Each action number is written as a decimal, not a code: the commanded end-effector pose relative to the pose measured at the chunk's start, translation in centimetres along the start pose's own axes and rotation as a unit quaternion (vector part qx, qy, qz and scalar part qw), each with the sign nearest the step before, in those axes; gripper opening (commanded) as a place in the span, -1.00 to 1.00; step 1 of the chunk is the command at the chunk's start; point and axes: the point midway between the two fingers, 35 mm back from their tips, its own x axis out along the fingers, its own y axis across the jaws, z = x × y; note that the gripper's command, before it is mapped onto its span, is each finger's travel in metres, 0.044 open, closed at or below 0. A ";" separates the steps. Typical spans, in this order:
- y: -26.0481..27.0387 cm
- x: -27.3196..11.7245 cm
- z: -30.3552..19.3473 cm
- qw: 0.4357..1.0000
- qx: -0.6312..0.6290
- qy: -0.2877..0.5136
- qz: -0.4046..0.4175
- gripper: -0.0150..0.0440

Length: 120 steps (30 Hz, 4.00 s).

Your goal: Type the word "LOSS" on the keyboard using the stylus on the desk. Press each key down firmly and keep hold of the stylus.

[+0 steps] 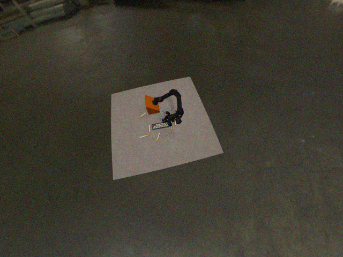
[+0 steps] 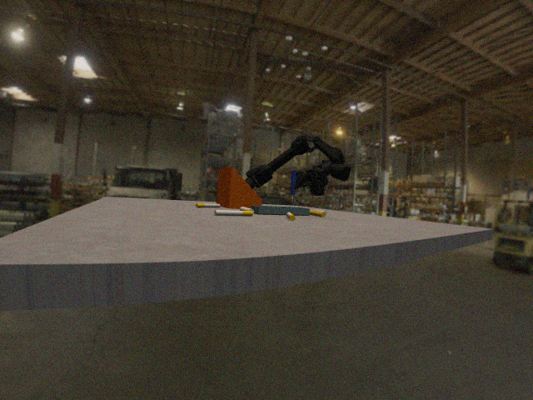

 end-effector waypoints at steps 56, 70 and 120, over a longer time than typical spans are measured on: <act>-2.1 9.3 -3.2 1.000 -0.006 0.005 0.002 -0.22; -2.1 9.7 -2.6 1.000 -0.006 0.005 0.002 -0.22; -2.2 8.4 -5.1 1.000 0.000 0.005 0.001 -0.27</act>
